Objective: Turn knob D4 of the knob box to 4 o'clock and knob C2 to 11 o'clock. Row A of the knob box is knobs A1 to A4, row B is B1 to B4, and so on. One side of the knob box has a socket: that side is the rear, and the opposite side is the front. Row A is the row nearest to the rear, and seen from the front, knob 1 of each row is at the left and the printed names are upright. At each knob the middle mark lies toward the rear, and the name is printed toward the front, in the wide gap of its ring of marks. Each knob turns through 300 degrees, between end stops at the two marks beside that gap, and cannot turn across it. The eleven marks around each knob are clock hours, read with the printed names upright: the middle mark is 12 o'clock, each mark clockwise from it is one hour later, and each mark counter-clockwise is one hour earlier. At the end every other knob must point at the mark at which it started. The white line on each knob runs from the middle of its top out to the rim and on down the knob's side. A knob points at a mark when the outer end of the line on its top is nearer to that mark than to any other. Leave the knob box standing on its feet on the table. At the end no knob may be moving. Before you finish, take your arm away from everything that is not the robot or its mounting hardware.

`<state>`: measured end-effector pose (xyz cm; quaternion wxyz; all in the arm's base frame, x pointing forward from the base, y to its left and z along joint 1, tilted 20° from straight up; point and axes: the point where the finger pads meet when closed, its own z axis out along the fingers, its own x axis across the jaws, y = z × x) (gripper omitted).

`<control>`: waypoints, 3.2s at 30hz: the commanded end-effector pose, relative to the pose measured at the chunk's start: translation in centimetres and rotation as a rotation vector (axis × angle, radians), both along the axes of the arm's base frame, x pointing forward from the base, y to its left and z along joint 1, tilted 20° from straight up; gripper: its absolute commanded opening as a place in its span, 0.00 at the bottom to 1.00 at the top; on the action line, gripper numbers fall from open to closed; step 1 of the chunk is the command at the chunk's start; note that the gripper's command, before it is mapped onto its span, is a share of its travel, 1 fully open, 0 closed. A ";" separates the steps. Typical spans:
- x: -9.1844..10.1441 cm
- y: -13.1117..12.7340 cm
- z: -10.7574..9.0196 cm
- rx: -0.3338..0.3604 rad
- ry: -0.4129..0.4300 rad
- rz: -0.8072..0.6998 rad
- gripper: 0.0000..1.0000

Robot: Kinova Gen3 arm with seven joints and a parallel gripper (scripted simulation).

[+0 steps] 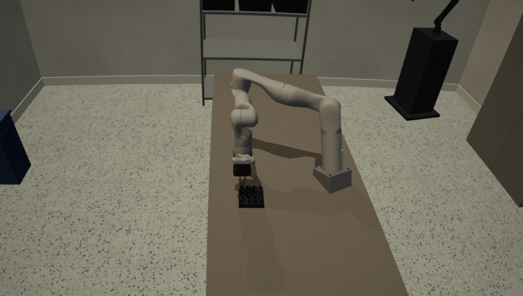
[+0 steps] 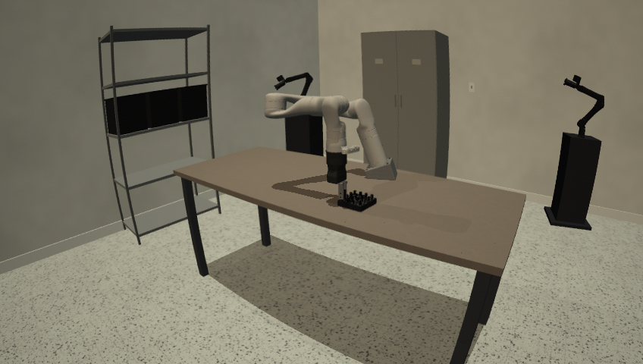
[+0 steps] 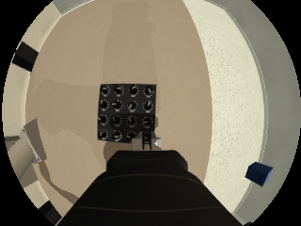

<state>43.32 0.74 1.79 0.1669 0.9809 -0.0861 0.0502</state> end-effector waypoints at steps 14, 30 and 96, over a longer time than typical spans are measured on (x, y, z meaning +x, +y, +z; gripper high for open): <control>0.0 0.0 0.1 0.000 -0.002 0.001 0.30; 0.0 0.0 0.1 0.000 -0.002 0.000 0.30; 0.0 0.0 0.1 0.067 -0.323 -0.898 0.30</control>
